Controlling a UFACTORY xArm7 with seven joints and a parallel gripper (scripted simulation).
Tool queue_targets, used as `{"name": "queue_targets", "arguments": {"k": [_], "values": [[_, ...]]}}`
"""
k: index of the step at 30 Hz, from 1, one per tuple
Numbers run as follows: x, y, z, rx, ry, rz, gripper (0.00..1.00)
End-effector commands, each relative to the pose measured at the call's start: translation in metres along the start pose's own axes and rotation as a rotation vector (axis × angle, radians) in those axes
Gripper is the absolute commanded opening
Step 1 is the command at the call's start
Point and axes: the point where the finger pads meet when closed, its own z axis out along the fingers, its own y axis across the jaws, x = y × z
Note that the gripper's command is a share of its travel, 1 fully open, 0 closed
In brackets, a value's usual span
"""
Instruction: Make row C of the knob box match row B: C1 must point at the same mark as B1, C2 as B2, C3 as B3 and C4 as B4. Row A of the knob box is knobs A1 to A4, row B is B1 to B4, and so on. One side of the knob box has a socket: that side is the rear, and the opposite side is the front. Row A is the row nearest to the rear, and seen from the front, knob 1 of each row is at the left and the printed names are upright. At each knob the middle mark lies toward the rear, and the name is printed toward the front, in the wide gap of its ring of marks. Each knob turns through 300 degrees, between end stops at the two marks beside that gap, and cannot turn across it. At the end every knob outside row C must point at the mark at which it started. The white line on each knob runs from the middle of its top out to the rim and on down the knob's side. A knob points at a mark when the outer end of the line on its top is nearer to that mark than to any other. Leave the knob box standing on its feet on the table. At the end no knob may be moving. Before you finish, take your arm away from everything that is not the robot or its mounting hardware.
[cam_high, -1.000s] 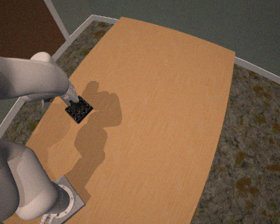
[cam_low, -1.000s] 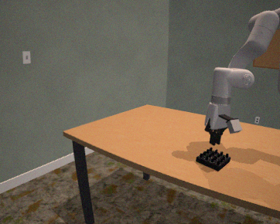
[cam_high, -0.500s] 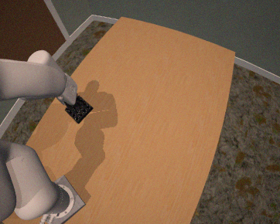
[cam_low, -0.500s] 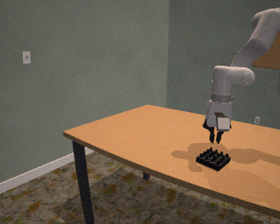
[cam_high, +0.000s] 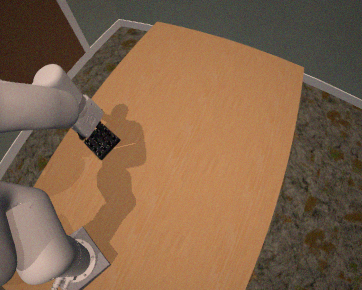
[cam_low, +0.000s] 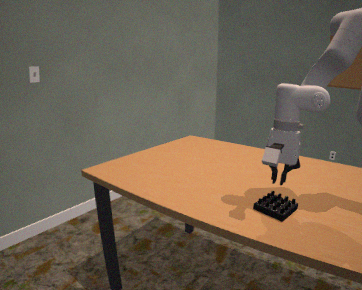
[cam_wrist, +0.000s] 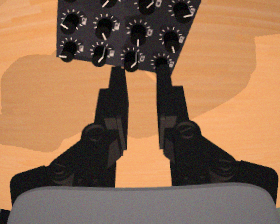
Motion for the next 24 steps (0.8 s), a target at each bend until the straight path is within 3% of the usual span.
{"name": "queue_targets", "arguments": {"k": [1, 11, 24], "values": [[0.0015, 0.0004, -0.0017, -0.004, -0.004, 0.156, 0.19], [0.0038, -0.0012, -0.0023, -0.003, 0.004, 0.440, 0.19], [0.0039, -0.0012, -0.0023, -0.003, 0.004, 0.449, 0.19]]}}
